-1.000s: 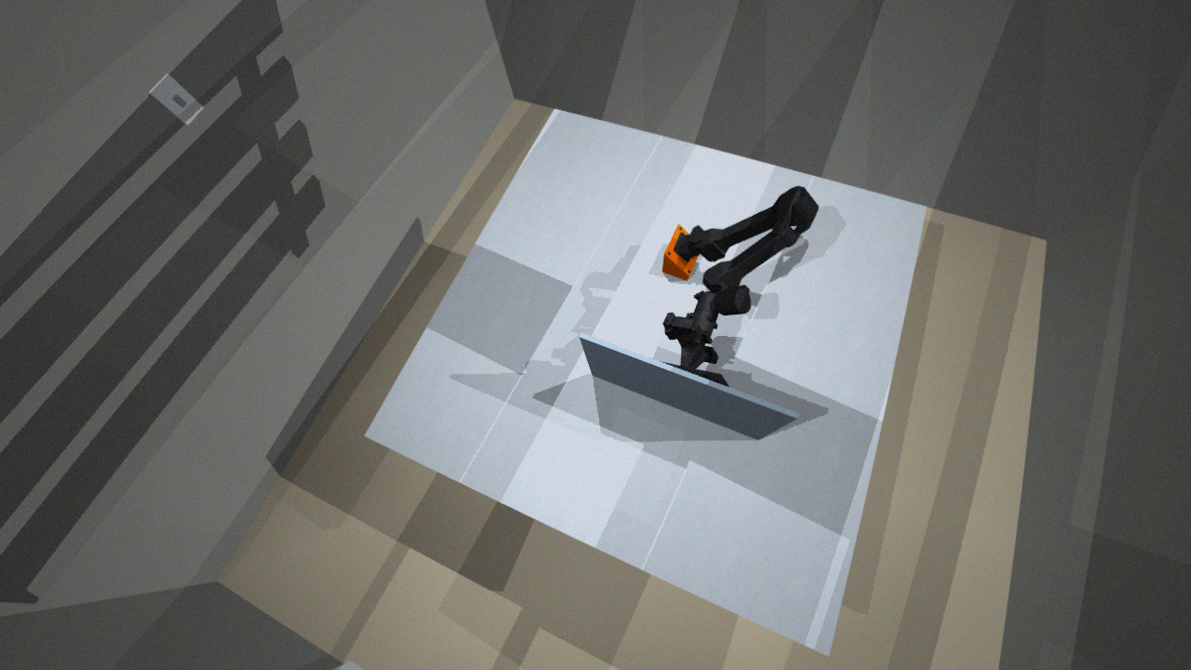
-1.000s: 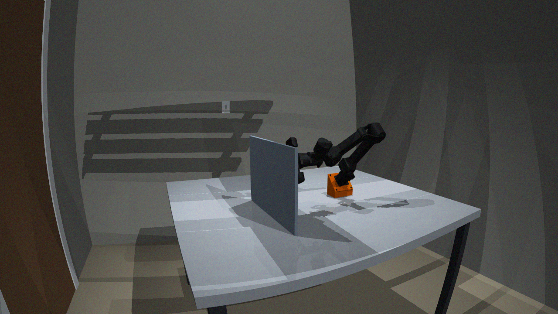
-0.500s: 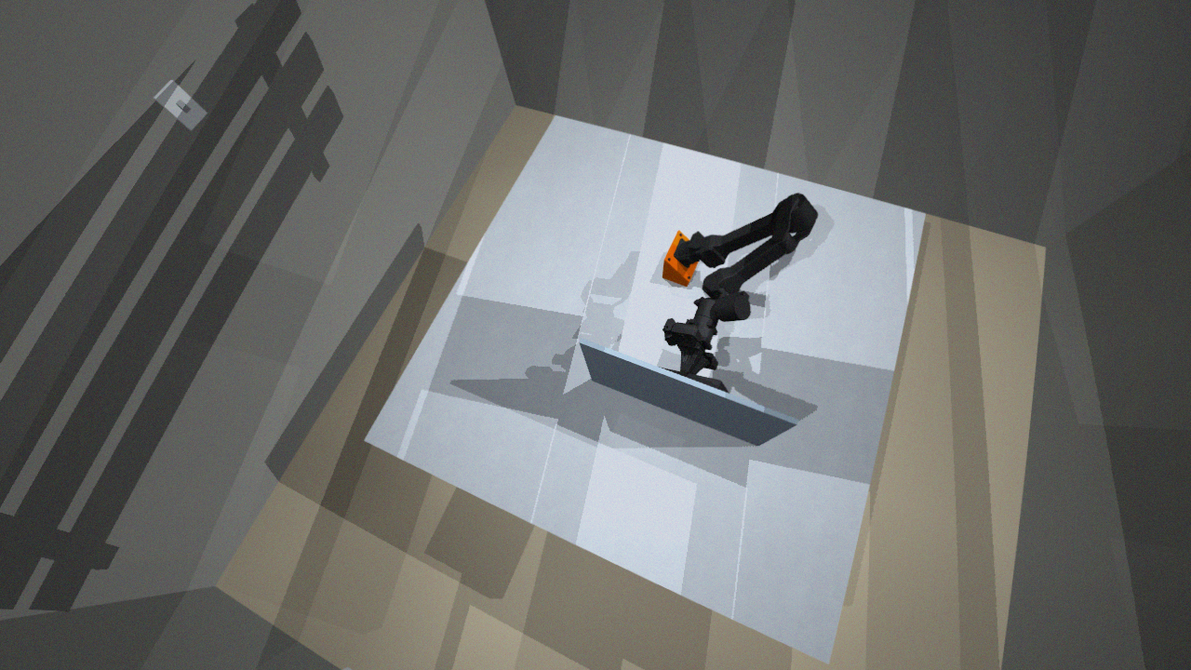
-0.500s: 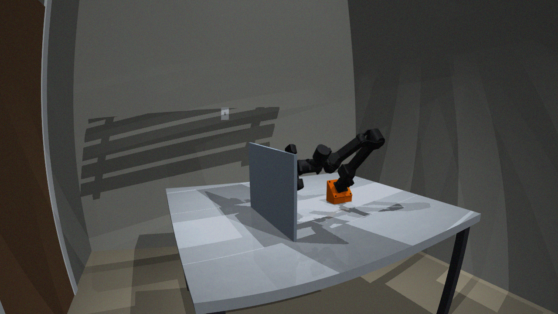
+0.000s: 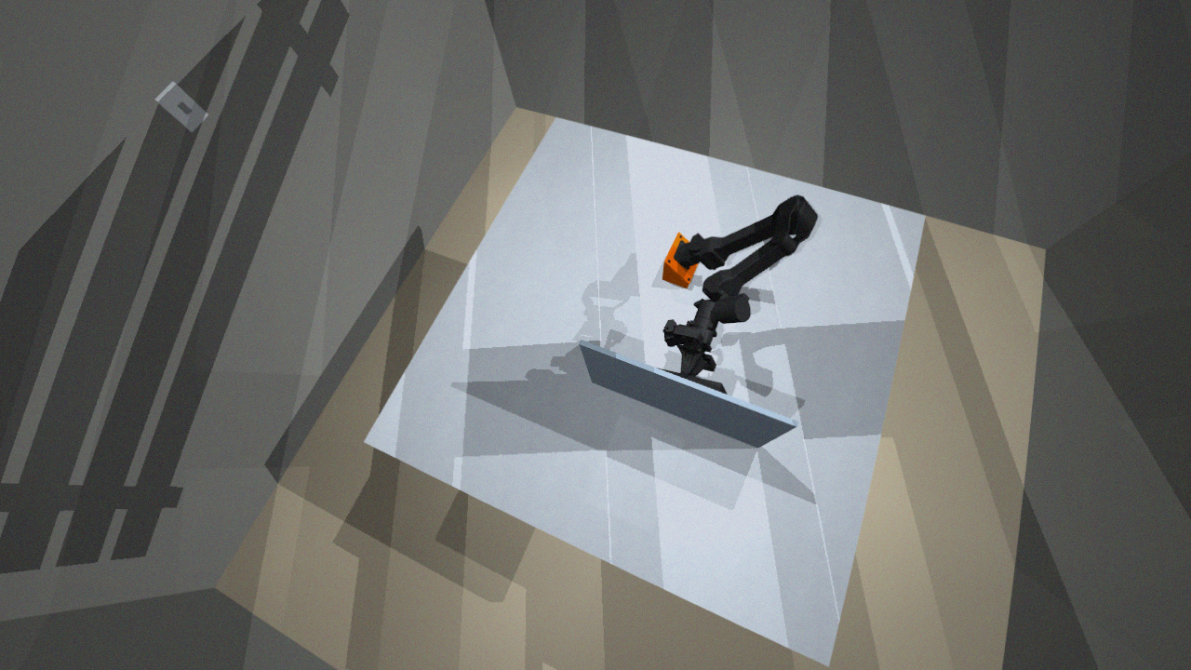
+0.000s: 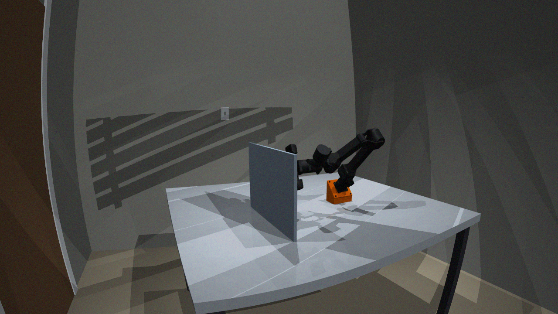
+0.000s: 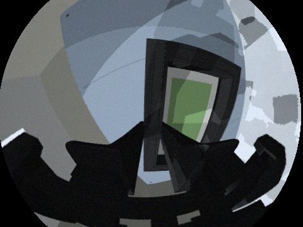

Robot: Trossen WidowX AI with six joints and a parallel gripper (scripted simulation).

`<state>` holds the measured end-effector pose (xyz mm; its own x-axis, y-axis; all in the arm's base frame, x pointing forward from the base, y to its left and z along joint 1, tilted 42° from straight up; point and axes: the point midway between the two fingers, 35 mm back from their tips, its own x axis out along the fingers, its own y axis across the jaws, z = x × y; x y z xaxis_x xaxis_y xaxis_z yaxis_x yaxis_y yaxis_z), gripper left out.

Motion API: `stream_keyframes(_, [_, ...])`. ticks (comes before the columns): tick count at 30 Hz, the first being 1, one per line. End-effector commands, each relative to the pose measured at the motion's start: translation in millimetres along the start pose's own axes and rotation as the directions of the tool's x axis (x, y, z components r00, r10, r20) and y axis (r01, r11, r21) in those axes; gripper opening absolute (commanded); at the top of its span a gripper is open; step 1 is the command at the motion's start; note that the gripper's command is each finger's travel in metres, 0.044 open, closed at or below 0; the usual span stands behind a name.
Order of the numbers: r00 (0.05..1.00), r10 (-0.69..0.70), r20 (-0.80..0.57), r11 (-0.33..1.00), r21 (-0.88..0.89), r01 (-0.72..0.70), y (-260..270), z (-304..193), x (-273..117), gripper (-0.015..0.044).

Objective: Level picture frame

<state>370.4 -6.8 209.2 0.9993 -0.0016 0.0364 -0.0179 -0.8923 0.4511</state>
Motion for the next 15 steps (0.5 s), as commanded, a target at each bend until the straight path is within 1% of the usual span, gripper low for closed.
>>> stream_keyframes(1, [1.000, 0.000, 0.000, 1.000, -0.023, 0.000, -0.3, -0.2, 0.0, 0.0000])
stream_keyframes(11, [1.000, 0.000, 0.000, 0.999, -0.054, 0.000, -0.4, -0.3, 0.0, 0.0000])
stream_keyframes(15, [1.000, 0.000, 0.001, 0.995, -0.096, 0.000, -0.5, -0.3, 0.0, 0.0000])
